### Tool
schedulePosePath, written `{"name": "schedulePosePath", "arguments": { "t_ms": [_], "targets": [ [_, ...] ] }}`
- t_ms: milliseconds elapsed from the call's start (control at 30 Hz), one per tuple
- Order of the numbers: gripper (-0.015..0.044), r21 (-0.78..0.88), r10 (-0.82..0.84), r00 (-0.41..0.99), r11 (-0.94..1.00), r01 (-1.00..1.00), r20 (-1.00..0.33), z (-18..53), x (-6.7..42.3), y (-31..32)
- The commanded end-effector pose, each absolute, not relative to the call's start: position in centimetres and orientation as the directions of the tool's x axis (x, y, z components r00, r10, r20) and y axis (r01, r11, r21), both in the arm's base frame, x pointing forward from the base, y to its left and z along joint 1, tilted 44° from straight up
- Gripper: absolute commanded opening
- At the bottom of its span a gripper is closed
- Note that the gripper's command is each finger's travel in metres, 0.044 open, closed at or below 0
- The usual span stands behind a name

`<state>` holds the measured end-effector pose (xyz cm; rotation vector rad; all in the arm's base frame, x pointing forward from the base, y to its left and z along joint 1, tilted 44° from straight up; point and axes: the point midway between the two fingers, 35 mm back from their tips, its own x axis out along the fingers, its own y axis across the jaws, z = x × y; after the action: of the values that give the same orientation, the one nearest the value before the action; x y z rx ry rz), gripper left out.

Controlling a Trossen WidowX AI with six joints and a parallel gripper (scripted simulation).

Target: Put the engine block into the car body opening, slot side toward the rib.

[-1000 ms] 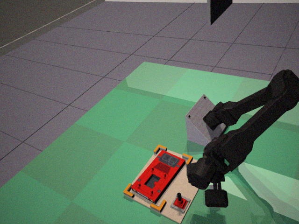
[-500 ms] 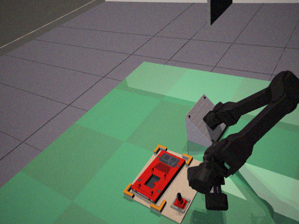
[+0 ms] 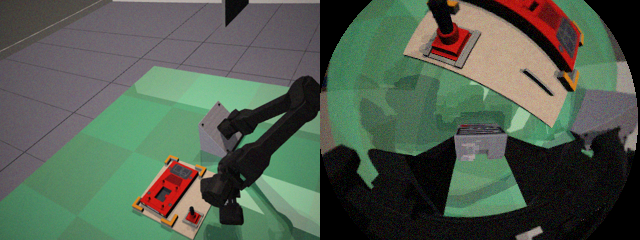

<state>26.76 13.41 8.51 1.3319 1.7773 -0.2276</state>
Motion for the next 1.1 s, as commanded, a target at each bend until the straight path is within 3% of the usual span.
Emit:
{"name": "schedulePosePath", "arguments": {
  "t_ms": [0,33,1067],
  "targets": [
    [0.0026,0.343,0.686,-0.036,0.408,0.846,-0.727,9.1,27.1,12.8],
    [0.0,0.343,0.685,-0.036,0.408,0.846,-0.727,9.3,27.2,12.6],
    [0.0,0.343,0.679,-0.032,0.41,0.845,-0.733,16.0,27.7,6.0]
  ]
}}
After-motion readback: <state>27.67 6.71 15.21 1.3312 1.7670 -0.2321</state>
